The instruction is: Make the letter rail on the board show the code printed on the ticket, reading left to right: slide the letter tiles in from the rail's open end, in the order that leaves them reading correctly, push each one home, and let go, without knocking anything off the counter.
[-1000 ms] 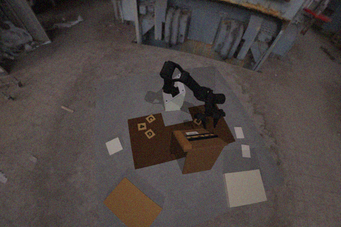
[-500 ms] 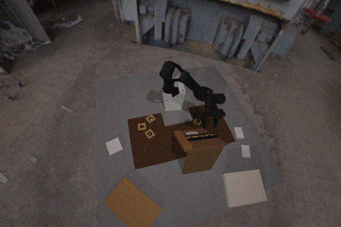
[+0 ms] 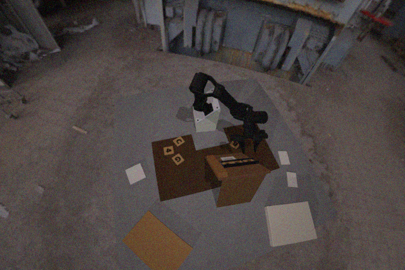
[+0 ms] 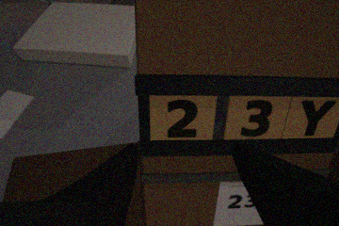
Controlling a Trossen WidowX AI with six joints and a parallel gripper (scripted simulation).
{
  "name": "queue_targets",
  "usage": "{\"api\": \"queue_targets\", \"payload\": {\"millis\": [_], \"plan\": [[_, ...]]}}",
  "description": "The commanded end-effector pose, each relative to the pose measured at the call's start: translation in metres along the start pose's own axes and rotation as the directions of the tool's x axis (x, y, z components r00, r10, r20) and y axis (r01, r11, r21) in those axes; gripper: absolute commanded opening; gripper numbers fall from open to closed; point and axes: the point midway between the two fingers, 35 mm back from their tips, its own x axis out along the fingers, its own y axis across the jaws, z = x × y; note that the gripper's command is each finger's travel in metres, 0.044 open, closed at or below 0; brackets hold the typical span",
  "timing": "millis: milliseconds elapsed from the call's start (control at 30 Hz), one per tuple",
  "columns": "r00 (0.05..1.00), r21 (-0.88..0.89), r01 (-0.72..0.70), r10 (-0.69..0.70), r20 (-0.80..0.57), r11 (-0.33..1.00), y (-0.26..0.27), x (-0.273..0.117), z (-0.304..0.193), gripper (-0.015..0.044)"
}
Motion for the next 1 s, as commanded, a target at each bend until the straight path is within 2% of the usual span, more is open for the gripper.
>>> {"api": "queue_targets", "payload": {"millis": [0, 133, 500, 967], "plan": [[1.0, 0.013, 0.002, -0.002, 0.005, 1.0, -0.001, -0.001, 0.0029, 0.0295], [1.0, 0.013, 0.002, -0.002, 0.005, 1.0, -0.0011, -0.001, 0.0031, 0.0295], [1.0, 0.001, 0.0, 0.0, 0.0, 1.0, -0.0001, -0.0001, 0.0004, 0.0006], [1.0, -0.001, -0.007, 0.007, -0.019, 1.0, 0.0043, 0.0023, 0.0017, 0.0]]}}
